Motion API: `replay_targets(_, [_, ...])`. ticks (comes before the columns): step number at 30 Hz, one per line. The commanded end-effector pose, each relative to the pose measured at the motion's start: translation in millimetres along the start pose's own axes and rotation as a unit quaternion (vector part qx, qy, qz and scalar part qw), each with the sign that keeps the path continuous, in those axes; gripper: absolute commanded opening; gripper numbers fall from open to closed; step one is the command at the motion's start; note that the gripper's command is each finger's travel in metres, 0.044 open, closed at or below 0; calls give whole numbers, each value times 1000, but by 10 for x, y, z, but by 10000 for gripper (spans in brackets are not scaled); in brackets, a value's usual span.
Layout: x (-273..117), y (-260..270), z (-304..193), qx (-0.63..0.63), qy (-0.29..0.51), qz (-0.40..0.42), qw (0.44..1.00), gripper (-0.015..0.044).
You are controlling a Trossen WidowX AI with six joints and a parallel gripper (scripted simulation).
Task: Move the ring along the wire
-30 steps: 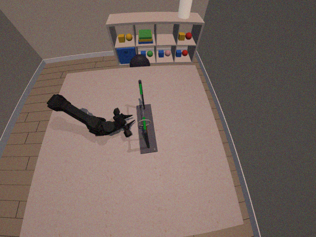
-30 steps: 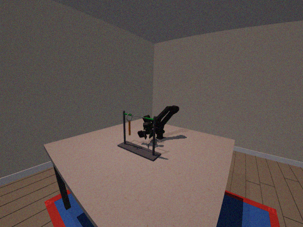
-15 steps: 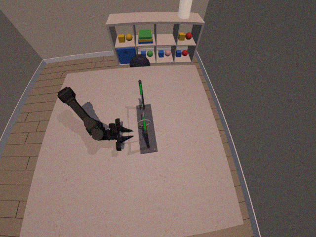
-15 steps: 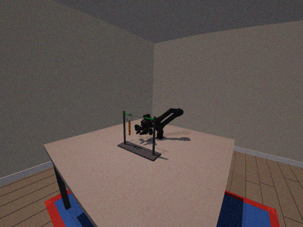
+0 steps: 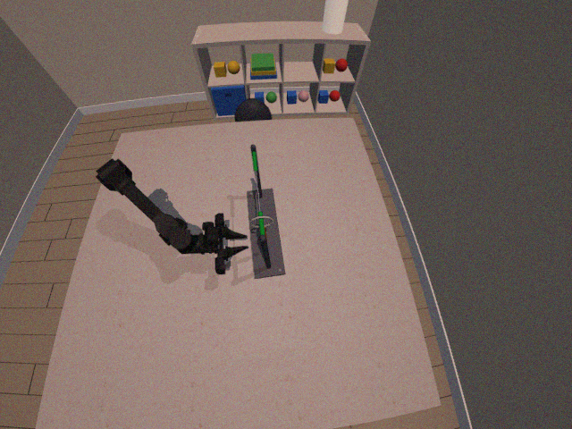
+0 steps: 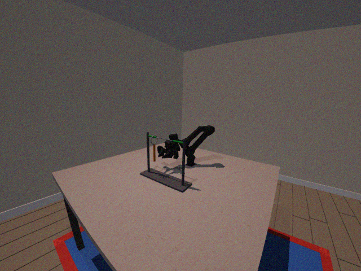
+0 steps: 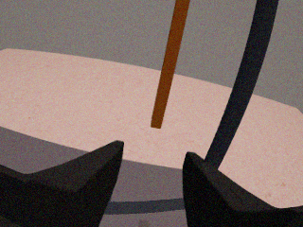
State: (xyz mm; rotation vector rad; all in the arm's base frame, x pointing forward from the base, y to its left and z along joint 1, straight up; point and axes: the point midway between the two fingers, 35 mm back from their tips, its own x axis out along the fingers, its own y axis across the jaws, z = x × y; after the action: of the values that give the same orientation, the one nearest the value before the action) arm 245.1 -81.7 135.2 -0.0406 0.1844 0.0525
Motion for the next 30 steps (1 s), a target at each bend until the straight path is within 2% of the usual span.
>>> replay_targets(1, [125, -5, 122, 11, -9, 4, 1000, 160])
replay_targets(30, [486, -42, 196, 12, -11, 5, 1000, 160])
